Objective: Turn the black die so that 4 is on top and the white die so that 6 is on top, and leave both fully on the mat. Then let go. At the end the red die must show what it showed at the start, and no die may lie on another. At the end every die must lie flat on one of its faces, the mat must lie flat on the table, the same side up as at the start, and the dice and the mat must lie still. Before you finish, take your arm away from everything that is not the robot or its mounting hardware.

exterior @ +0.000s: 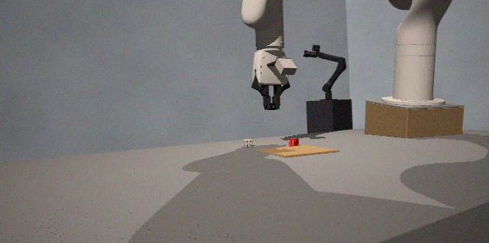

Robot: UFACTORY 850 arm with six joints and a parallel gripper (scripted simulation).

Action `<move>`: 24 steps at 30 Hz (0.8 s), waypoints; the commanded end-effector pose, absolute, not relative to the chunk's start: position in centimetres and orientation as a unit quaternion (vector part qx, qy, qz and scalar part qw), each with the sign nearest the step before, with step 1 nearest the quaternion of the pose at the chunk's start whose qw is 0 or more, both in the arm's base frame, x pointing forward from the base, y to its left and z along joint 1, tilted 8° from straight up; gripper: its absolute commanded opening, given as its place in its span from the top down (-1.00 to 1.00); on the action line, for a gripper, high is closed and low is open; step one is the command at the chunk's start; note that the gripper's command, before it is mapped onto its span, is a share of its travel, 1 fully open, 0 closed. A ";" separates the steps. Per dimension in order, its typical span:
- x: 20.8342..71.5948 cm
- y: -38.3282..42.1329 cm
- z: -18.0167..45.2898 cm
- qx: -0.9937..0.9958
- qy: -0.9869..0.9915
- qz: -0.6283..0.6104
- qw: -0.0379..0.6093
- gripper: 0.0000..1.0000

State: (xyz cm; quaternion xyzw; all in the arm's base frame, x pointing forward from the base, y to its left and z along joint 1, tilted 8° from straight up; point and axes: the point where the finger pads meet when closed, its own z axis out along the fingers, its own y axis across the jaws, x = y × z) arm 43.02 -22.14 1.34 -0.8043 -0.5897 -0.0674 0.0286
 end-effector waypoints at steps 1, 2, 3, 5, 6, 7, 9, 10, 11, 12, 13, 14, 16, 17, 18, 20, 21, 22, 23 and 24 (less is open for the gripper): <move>43.1 -22.2 1.5 -0.804 -0.590 -0.061 0.033 0.69; 43.1 -22.2 1.5 -0.804 -0.590 -0.061 0.033 0.69; 43.1 -22.2 1.5 -0.804 -0.590 -0.061 0.033 0.69; 43.9 -20.9 1.7 -0.799 -0.597 -0.061 0.032 0.69; 45.1 -18.7 2.1 -0.790 -0.609 -0.061 0.031 0.69; 46.5 -15.9 2.6 -0.777 -0.626 -0.061 0.029 0.69; 46.7 -15.5 2.7 -0.777 -0.626 -0.061 0.029 0.69; 46.7 -15.5 2.7 -0.777 -0.626 -0.061 0.029 0.69; 48.1 -11.7 3.3 -0.761 -0.645 -0.062 0.028 0.69; 48.1 -11.7 3.3 -0.761 -0.645 -0.062 0.028 0.69; 48.1 -11.7 3.3 -0.761 -0.645 -0.062 0.028 0.69; 48.9 -8.7 3.8 -0.747 -0.661 -0.063 0.027 0.69; 49.1 -8.2 3.8 -0.747 -0.661 -0.063 0.027 0.69; 49.7 -5.6 4.3 -0.737 -0.673 -0.064 0.026 0.69; 49.7 -5.6 4.3 -0.737 -0.673 -0.064 0.026 0.69; 50.0 -4.2 4.5 -0.731 -0.679 -0.064 0.025 0.69; 50.0 -4.2 4.5 -0.731 -0.679 -0.064 0.025 0.69; 50.0 -4.2 4.5 -0.731 -0.679 -0.064 0.025 0.69; 50.0 -4.2 4.5 -0.731 -0.679 -0.064 0.025 0.69; 50.0 -4.2 4.5 -0.731 -0.679 -0.064 0.025 0.69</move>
